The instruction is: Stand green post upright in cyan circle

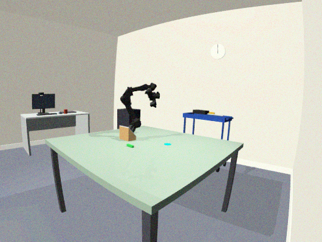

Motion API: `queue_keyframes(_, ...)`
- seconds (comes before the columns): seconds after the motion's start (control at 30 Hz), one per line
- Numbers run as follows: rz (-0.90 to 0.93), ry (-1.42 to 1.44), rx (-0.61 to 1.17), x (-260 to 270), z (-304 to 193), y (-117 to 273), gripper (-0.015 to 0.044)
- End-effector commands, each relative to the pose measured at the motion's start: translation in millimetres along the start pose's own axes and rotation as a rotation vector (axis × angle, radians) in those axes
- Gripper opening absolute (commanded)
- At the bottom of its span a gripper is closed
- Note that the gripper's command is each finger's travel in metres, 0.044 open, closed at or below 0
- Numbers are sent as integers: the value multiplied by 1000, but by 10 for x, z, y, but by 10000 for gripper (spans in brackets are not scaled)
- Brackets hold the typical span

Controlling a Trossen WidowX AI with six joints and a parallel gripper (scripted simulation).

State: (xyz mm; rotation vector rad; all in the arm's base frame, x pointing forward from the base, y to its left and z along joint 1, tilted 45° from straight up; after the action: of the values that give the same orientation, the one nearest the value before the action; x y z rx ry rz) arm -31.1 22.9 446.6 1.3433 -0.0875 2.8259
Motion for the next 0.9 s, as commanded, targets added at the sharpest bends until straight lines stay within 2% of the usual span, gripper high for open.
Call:
queue_keyframes(0.0, -6, 2, -1, -5, 5, -13, 374)
queue_keyframes(0.17, -161, 61, -19, -169, 144, -342, 242)
queue_keyframes(0.2, -197, 73, -22, -218, 181, -411, 233)
queue_keyframes(0.53, -539, 146, -10, -874, 619, -899, 233)
queue_keyframes(0.87, -834, 137, 58, -1746, 1076, -952, 233)
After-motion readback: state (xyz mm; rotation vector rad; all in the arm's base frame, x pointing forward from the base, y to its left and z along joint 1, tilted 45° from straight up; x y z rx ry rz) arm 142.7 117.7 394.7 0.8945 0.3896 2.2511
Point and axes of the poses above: the point midway between the two fingers, 35 mm back from their tips, its own y axis back along the fingers, its own x axis across the jaws, z = x × y, the point moved 6 cm from there along y, back along the fingers, and after that the axes turned 5 degrees about y, right-handed, at the moved point
